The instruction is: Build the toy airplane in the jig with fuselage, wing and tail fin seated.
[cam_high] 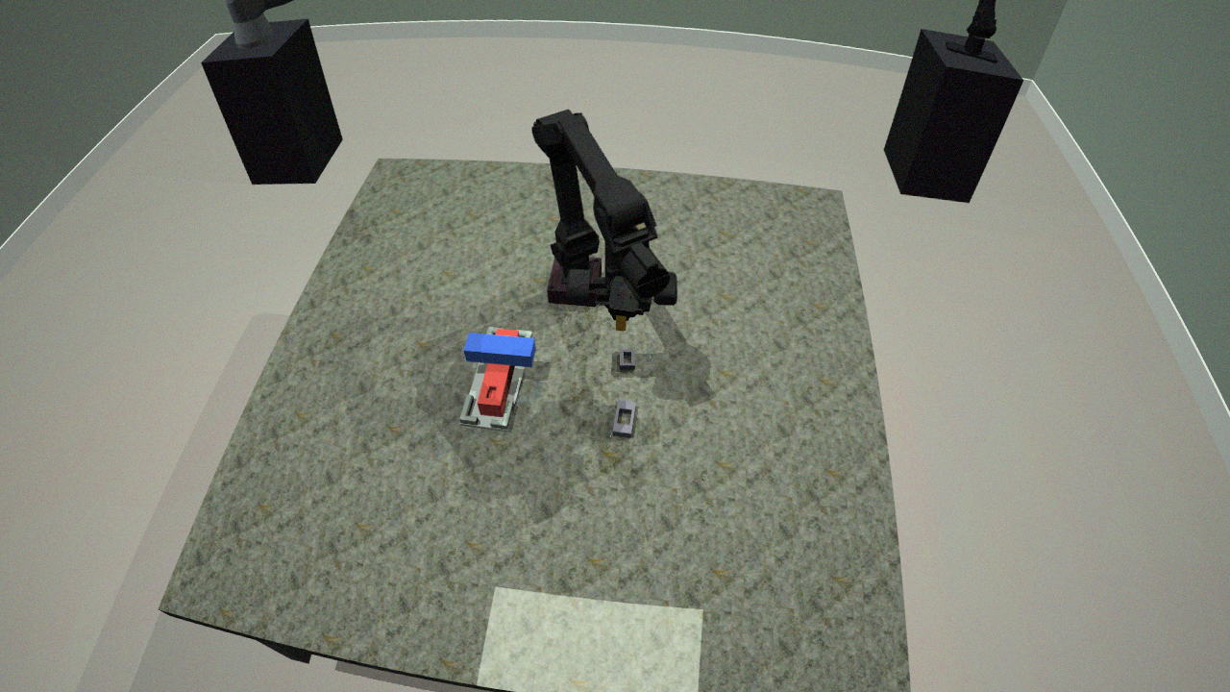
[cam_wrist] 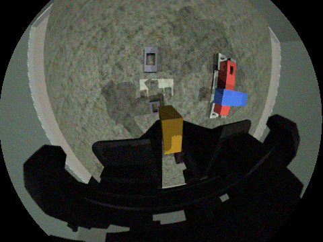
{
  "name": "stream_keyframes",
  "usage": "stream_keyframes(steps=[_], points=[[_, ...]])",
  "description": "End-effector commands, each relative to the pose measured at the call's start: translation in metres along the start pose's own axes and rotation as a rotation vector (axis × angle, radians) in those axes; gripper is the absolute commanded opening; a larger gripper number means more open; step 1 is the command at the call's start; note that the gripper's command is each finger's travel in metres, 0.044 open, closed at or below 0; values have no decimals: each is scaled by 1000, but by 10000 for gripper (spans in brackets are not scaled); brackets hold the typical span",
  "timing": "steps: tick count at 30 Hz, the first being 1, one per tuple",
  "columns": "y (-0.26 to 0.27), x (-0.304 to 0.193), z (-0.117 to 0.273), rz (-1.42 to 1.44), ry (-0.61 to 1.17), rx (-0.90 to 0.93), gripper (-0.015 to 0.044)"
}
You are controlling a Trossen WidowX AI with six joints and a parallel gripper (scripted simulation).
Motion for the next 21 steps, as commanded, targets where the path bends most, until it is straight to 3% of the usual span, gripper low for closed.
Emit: stream_keyframes(steps=[1,21], points=[[-5,6,-2,-6,1,-2,0],[-42,40,-9,-37,-2,-5,0]])
Point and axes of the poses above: the point midway between the two fingers, 35 mm back from their tips, its own z axis back along the fingers, its own y axis across the jaws, x = y × z, the point moved 5 cm from there along z, back along the fingers
